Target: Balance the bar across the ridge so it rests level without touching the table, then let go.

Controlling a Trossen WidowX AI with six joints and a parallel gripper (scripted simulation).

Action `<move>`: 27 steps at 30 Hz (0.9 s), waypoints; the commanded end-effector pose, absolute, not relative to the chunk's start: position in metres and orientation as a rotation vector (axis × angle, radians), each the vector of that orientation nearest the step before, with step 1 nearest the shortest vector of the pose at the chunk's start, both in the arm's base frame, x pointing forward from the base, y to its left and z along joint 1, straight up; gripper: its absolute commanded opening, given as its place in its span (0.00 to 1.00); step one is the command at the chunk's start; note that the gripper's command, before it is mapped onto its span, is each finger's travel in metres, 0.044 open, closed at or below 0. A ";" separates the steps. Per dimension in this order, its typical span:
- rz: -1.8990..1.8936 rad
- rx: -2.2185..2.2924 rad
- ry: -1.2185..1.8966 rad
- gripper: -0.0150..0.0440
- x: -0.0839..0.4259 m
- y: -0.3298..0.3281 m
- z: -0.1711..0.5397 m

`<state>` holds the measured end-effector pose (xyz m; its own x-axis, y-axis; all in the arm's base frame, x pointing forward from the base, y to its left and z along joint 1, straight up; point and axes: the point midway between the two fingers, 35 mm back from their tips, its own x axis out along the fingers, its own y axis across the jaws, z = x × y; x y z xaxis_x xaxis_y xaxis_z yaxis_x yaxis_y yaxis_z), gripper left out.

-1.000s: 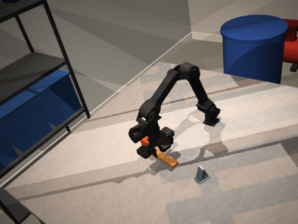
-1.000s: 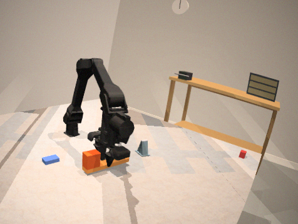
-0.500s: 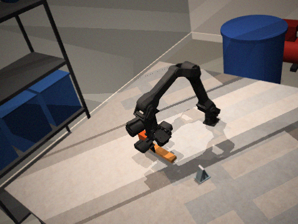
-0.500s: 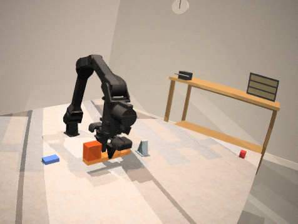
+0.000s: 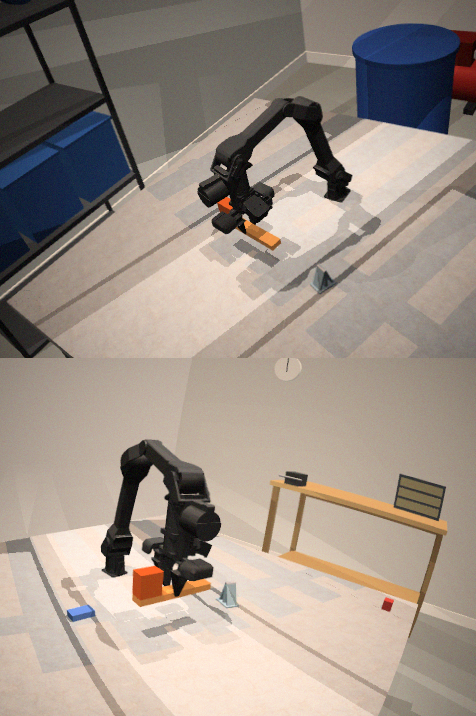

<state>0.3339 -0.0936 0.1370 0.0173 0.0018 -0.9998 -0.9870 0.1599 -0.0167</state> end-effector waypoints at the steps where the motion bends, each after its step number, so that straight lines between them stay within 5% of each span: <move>1: 1.071 -1.111 1.262 0.25 0.333 -0.094 0.152; 27: 1.325 -1.367 1.094 0.25 0.352 -0.030 0.165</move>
<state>0.3485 -0.0411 0.1617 0.0203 0.0043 -0.9998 -0.9922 -0.1229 -0.0207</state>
